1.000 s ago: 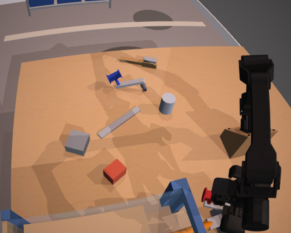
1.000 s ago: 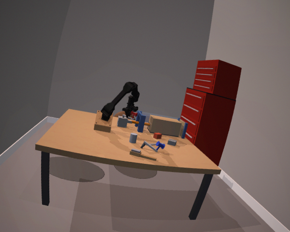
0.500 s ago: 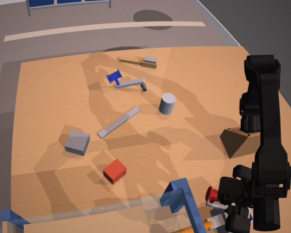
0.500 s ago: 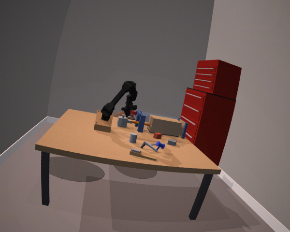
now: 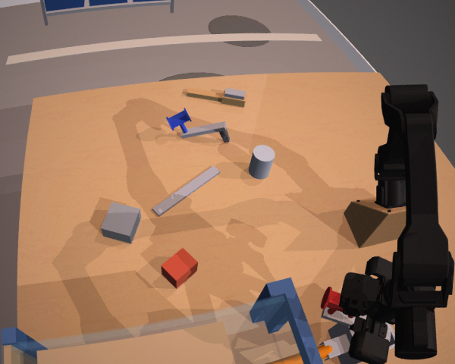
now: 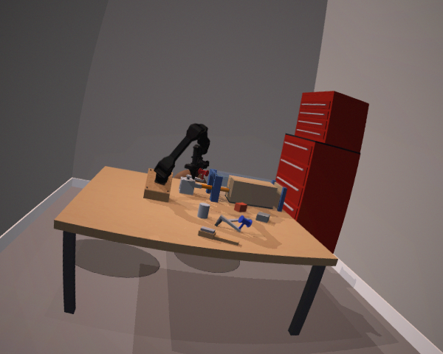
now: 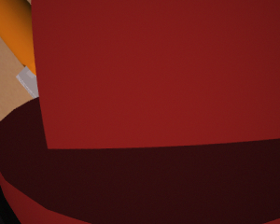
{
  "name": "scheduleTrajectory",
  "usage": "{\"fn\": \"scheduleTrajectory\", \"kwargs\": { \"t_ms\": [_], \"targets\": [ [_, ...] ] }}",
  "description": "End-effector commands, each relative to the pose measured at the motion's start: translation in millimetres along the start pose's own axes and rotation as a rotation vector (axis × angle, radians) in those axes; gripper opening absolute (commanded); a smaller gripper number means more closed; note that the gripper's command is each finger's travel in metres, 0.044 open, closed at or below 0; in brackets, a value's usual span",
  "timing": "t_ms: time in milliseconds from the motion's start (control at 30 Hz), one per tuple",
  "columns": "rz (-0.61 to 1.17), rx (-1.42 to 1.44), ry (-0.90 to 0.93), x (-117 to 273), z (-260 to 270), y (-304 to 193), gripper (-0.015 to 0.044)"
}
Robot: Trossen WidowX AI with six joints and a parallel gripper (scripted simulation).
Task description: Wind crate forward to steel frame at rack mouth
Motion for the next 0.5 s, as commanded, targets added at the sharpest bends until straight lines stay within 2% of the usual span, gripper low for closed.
{"fn": "scheduleTrajectory", "kwargs": {
  "t_ms": [0, 467],
  "targets": [
    [0.001, -0.049, -0.002, -1.0, -1.5, -1.1, 0.0000],
    [0.002, -0.176, -0.014, -2.1, -6.7, -3.4, 0.0000]
  ]
}}
Point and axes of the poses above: the point midway between the two fingers, 35 mm back from their tips, its own x axis back along the fingers, its own z axis across the jaws, y = z × x, the point moved 2 cm from there along x, back along the fingers, and after that the axes turned 14 degrees about x, right-handed, at the moved point
